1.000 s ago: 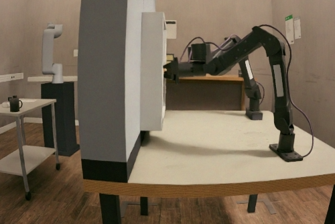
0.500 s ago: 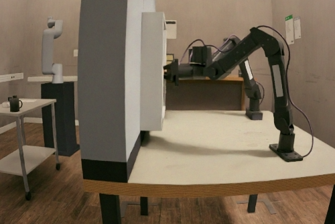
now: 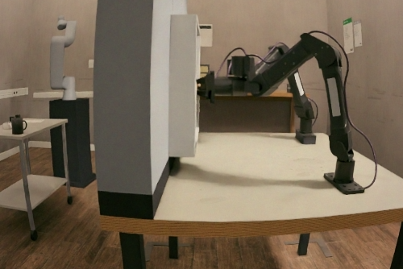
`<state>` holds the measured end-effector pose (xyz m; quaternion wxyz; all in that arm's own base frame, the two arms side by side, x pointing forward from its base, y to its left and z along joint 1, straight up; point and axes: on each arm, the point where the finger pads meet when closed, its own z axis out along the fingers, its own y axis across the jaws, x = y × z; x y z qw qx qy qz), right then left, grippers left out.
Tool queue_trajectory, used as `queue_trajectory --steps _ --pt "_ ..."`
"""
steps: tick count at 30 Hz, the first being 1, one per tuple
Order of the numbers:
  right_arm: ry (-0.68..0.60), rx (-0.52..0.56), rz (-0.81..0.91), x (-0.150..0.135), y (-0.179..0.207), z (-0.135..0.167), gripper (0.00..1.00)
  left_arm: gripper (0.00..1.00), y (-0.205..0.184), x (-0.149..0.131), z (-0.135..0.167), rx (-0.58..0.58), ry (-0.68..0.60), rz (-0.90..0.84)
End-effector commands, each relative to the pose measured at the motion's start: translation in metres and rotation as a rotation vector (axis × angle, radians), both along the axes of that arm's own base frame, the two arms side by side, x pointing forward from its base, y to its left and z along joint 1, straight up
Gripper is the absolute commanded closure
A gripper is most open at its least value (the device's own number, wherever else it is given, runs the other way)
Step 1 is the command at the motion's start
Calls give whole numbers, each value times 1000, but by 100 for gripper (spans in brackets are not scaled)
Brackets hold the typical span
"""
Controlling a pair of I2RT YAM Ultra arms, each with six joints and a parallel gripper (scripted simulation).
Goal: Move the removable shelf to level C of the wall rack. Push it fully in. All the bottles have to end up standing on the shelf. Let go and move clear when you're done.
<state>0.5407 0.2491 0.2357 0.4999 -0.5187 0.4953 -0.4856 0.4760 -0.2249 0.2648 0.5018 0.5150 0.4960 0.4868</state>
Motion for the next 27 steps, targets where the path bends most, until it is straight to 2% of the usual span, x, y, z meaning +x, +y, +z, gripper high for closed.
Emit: queue_trajectory --steps 1,8,23,25,27 --pt "-28 10 7 4 1 2 100 100 -1 3 2 -5 -22 -7" --pt "-28 10 7 4 1 1 100 100 -1 3 1 -5 -22 -7" --pt "-28 10 7 4 1 1 67 67 -1 3 1 -5 -22 -7" --pt "-28 10 7 4 1 1 67 67 -1 3 1 -5 -22 -7" --pt "-28 10 7 4 1 1 62 62 -1 3 1 -5 -22 -7"
